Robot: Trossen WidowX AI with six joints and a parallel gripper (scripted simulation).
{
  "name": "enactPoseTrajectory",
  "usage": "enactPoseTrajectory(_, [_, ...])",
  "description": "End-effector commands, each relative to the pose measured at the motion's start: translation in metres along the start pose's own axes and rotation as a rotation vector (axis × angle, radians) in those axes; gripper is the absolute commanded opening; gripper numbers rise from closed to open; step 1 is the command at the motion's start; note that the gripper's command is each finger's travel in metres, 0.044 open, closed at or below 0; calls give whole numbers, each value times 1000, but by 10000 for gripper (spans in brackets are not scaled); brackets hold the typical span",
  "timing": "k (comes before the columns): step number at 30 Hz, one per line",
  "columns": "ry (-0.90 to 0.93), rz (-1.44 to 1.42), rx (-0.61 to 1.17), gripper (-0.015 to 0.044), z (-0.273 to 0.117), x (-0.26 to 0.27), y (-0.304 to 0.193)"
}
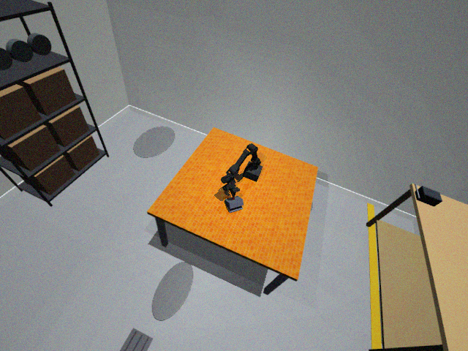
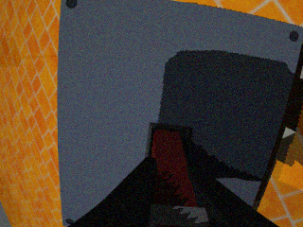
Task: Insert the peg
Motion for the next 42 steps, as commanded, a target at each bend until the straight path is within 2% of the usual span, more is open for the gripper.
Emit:
enactPoseTrajectory(1, [-1, 2, 0, 0, 3, 0, 0])
enactPoseTrajectory(24, [1, 0, 1, 0, 6, -1, 0])
enactPoseTrajectory(40, [0, 0, 1, 420, 2, -1, 0])
enactPoseTrajectory(42, [-1, 0, 1, 440, -2, -1, 1])
Point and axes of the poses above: the point midway between the two fingers, 35 mm back from their tips, its own z axis out along the fingers, its own x axis across the jaws, y = z × x, the point moved 4 cm from there along -z, back along the fingers, and after that the axes turned 9 degrees about -z, right-handed, at the moved point
